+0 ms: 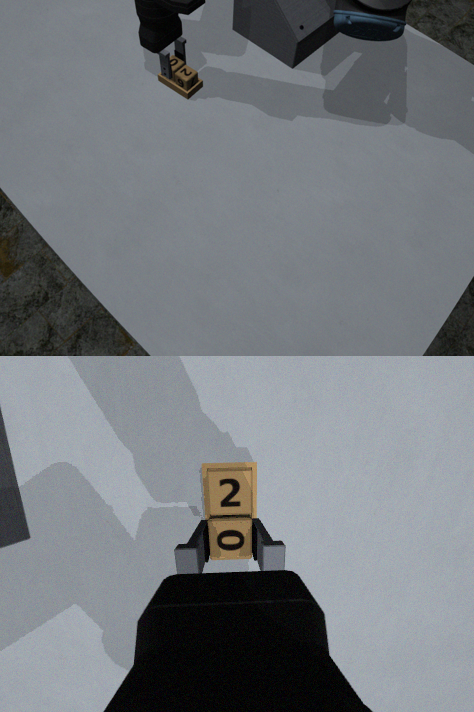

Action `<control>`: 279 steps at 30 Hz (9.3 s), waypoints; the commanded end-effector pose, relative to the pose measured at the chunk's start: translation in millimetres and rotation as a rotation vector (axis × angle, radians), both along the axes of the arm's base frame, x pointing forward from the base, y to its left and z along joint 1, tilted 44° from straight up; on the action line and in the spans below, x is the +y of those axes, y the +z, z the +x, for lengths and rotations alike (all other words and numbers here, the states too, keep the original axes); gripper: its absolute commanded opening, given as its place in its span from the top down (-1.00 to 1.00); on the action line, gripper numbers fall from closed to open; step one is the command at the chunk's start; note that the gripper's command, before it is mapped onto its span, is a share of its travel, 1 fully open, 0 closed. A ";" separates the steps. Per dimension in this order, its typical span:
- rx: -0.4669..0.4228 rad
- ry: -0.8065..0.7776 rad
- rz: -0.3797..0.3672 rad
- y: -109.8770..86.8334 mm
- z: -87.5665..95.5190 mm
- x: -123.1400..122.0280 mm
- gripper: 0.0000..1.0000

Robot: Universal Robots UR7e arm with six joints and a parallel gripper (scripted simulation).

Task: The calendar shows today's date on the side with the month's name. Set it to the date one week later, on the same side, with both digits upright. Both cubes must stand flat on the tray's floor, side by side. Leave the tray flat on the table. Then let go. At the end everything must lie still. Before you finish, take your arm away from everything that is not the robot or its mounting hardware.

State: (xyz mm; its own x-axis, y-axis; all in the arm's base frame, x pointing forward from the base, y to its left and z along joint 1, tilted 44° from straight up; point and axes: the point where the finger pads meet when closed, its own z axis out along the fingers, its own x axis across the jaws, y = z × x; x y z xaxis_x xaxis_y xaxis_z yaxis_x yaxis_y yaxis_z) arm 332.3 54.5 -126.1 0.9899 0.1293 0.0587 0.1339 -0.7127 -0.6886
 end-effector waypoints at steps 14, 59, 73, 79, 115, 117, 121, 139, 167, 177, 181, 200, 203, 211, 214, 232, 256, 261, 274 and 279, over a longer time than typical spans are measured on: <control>-0.005 -0.003 -0.006 57.9 5.8 -58.4 -0.20; 0.257 -0.272 -0.019 96.3 7.2 -39.0 -0.20; 0.469 -0.494 -0.034 114.9 6.8 -19.2 -0.20; 0.550 -0.579 -0.039 121.0 5.8 -11.9 -0.20; 1.051 -1.102 -0.072 147.3 -11.2 30.4 -0.20; 1.064 -1.116 -0.073 147.8 -11.9 31.5 -0.20; 1.079 -1.132 -0.074 148.3 -12.8 32.7 -0.20; 1.081 -1.136 -0.074 148.4 -12.1 31.8 -0.20; 1.085 -1.135 -0.074 94.6 -16.5 84.5 -0.20; 1.085 -1.135 -0.074 79.8 -17.4 98.9 -0.20; 1.085 -1.135 -0.074 78.9 -17.5 99.7 -0.20; 1.082 -1.136 -0.074 79.3 -16.0 98.4 -0.20; 1.082 -1.136 -0.074 79.3 -16.0 98.4 -0.20; 1.082 -1.136 -0.074 79.3 -16.0 98.4 -0.20; 1.082 -1.136 -0.074 79.3 -16.0 98.4 -0.20; 1.082 -1.137 -0.074 79.4 -17.6 98.5 -0.20; 1.081 -1.138 -0.074 79.5 -16.8 97.8 -0.20; 1.081 -1.138 -0.074 79.4 -16.7 97.7 -0.20; 1.081 -1.138 -0.073 79.1 -16.5 97.3 -0.20; 1.081 -1.138 -0.073 79.1 -16.5 97.3 -0.20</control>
